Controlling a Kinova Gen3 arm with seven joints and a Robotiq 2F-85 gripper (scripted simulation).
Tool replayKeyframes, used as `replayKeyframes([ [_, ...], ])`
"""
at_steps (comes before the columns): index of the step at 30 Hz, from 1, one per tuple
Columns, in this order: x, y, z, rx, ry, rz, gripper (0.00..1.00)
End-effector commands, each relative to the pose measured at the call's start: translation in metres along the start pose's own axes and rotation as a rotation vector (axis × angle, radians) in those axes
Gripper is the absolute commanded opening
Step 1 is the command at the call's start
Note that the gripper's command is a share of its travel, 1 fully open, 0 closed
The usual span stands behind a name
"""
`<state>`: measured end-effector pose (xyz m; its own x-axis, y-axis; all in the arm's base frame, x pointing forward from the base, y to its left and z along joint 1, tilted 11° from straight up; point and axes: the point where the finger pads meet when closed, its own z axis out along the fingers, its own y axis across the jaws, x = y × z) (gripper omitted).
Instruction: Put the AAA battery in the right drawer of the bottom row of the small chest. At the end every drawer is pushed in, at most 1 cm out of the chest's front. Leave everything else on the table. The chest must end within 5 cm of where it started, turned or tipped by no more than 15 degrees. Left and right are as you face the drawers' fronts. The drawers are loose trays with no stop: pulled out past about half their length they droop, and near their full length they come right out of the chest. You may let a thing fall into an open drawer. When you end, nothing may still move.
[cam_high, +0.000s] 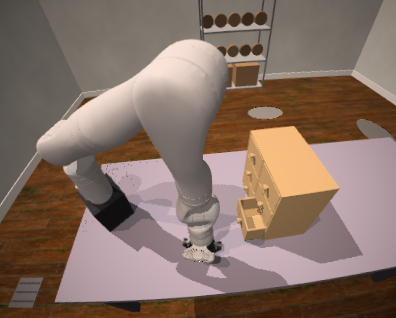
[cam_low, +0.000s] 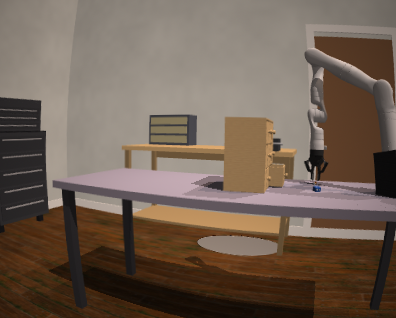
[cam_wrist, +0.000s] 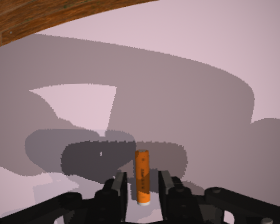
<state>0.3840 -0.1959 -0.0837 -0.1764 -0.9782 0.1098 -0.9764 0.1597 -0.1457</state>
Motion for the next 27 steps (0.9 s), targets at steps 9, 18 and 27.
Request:
replayKeyframes([
  [9, 0.0000, -0.0006, -0.0005, 0.001, 0.000, 0.000, 0.24],
  [18, 0.0000, -0.0006, -0.0004, 0.001, 0.000, 0.000, 0.24],
  [27, 0.0000, -0.0007, 0.0074, 0.001, 0.000, 0.000, 0.24],
])
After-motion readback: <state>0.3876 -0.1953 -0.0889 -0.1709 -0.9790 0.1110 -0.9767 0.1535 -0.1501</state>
